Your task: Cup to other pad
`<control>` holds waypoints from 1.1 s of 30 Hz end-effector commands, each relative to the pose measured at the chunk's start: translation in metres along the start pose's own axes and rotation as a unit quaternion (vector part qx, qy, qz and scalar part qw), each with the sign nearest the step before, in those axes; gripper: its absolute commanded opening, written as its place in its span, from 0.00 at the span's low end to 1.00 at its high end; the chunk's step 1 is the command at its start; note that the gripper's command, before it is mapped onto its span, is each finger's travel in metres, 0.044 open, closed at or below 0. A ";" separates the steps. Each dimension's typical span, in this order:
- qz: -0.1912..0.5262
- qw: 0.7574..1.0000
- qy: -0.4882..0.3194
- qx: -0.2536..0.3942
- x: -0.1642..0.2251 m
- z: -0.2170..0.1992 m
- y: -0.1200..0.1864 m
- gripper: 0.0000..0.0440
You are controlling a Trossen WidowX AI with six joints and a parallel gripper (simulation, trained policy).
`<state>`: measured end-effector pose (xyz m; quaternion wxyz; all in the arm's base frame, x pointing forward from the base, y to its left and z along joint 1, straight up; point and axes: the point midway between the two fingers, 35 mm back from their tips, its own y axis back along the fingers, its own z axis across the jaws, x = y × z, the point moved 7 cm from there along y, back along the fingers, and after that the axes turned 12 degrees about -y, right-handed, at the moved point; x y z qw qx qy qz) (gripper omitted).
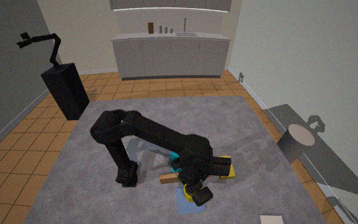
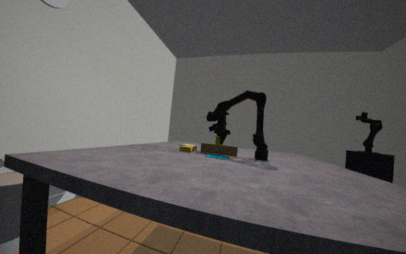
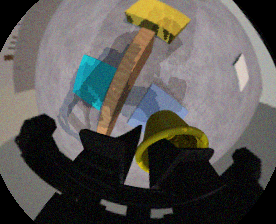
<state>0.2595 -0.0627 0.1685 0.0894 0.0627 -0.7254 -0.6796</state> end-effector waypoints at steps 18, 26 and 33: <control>-0.051 0.998 0.040 0.014 -0.021 0.027 0.042 0.00; -0.070 0.996 0.057 0.018 -0.029 0.046 0.047 0.00; -0.083 0.994 0.071 0.020 -0.034 0.064 0.048 0.00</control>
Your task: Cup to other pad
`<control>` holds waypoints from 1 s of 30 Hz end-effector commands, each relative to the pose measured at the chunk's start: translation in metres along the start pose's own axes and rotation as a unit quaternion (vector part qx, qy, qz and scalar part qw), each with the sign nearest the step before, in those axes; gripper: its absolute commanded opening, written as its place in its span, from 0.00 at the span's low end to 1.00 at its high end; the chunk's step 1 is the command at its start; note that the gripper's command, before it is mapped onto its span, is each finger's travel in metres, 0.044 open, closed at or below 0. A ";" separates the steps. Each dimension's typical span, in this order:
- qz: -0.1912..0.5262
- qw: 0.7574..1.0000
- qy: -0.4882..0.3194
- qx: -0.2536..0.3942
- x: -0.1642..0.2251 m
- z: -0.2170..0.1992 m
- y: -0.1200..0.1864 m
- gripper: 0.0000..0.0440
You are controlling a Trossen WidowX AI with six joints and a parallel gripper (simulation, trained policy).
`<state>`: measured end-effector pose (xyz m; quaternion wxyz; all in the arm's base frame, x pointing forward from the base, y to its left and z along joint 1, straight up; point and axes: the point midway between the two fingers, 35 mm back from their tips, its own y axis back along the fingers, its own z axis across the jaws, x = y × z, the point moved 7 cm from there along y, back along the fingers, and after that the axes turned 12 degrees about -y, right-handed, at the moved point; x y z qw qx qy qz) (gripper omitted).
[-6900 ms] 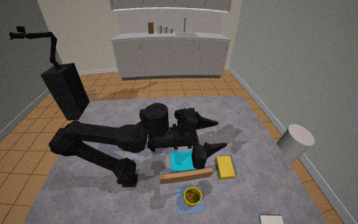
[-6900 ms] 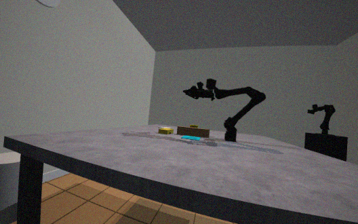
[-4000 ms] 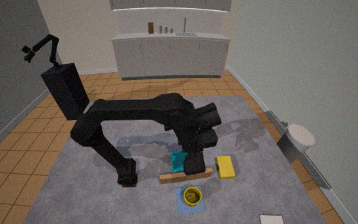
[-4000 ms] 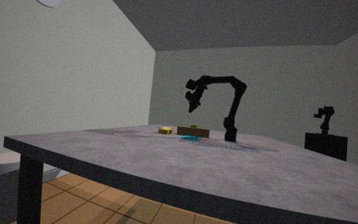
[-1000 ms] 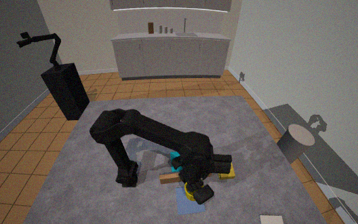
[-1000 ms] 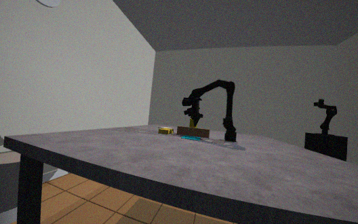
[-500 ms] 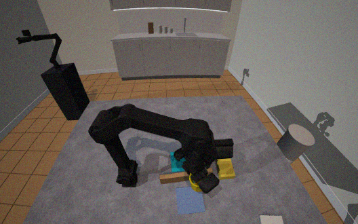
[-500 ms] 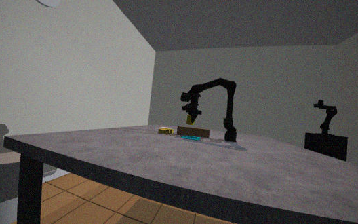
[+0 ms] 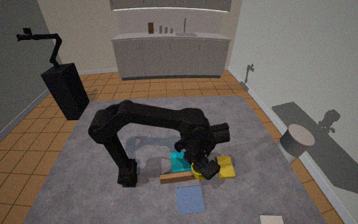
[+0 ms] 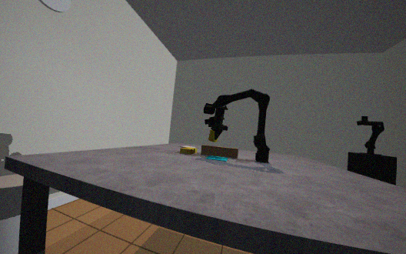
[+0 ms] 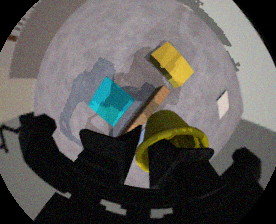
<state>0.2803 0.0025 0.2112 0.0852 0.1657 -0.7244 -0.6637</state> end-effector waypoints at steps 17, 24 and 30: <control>-0.026 0.999 0.039 -0.003 -0.013 0.055 -0.010 0.00; -0.031 0.998 0.052 -0.007 -0.012 0.077 -0.017 0.00; -0.034 0.998 0.061 -0.011 -0.010 0.095 -0.024 0.00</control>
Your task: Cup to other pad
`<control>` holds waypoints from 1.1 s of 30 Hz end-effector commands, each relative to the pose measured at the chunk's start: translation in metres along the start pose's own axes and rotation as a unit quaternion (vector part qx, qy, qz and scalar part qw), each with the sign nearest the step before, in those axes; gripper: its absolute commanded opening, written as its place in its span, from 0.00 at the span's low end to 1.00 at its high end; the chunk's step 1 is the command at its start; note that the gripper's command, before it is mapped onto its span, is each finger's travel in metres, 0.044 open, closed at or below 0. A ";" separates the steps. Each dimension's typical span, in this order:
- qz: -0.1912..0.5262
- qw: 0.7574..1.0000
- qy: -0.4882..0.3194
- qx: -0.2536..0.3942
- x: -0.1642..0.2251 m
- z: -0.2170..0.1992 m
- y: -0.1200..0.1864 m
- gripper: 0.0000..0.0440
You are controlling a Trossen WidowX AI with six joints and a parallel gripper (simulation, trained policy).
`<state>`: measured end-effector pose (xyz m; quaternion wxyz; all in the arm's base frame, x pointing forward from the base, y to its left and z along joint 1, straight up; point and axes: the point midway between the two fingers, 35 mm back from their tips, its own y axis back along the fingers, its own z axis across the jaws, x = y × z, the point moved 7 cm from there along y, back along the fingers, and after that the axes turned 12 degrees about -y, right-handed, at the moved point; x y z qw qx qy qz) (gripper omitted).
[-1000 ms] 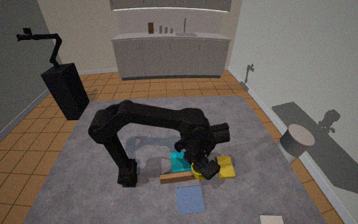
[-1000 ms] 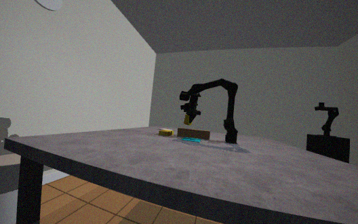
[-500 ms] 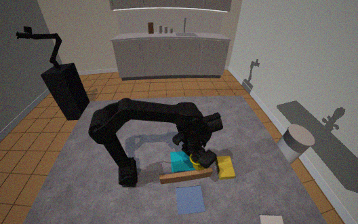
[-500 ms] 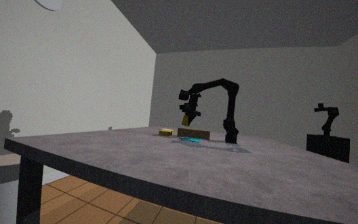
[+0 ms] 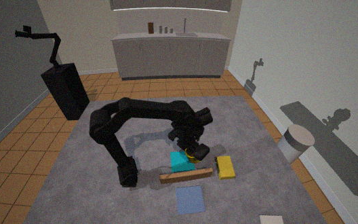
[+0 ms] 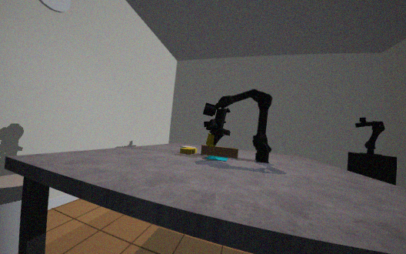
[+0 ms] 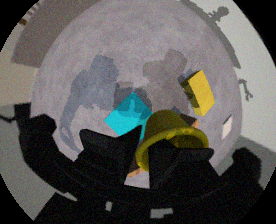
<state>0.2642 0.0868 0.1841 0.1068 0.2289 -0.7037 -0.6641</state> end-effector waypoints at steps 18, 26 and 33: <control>0.009 1.000 0.000 0.000 0.020 0.039 -0.035 0.11; -0.008 1.000 -0.013 -0.001 0.024 0.040 -0.042 0.22; -0.044 0.999 -0.025 -0.014 0.020 0.039 -0.032 0.36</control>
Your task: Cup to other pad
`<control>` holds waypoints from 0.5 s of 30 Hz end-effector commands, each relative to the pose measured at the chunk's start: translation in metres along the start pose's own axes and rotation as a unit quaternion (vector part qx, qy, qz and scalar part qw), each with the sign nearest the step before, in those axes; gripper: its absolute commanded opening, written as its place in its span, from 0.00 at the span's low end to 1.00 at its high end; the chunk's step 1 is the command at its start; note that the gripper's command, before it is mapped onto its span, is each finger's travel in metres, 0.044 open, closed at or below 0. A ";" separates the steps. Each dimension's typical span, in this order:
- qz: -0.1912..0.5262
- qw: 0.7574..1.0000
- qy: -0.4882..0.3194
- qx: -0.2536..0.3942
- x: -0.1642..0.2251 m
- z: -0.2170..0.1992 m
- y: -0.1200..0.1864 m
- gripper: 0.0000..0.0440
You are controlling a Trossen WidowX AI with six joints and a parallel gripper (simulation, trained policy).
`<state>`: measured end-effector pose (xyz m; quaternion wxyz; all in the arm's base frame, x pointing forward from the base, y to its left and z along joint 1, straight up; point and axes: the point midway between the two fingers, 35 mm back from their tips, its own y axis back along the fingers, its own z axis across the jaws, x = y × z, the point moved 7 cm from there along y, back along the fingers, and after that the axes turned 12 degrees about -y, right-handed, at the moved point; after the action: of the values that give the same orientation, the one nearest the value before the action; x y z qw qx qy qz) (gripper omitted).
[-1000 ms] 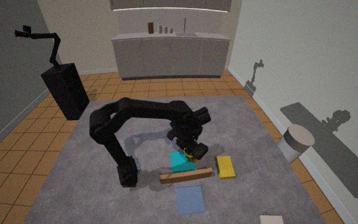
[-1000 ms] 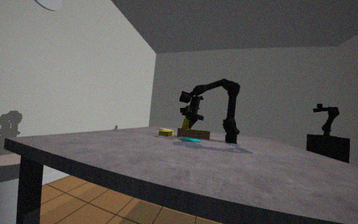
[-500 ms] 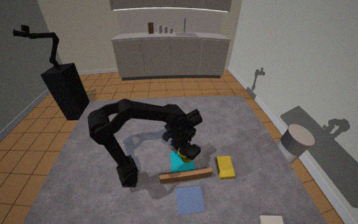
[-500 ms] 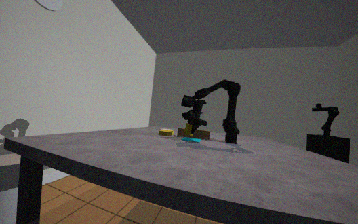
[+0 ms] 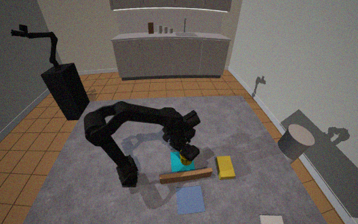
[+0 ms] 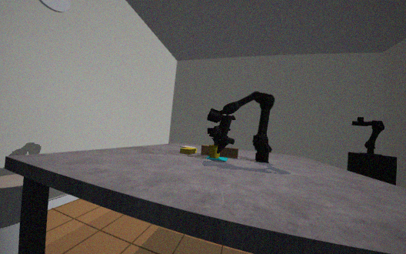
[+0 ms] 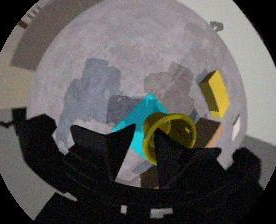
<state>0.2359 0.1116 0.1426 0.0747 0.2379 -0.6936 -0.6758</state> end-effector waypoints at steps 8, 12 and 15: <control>-0.029 0.999 -0.014 -0.025 0.006 0.000 0.015 0.43; -0.038 0.999 -0.019 -0.032 0.009 -0.001 0.024 0.47; -0.047 0.998 -0.024 -0.036 0.011 -0.001 0.031 0.50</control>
<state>0.2239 0.1065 0.1652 0.0417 0.2521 -0.6647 -0.7020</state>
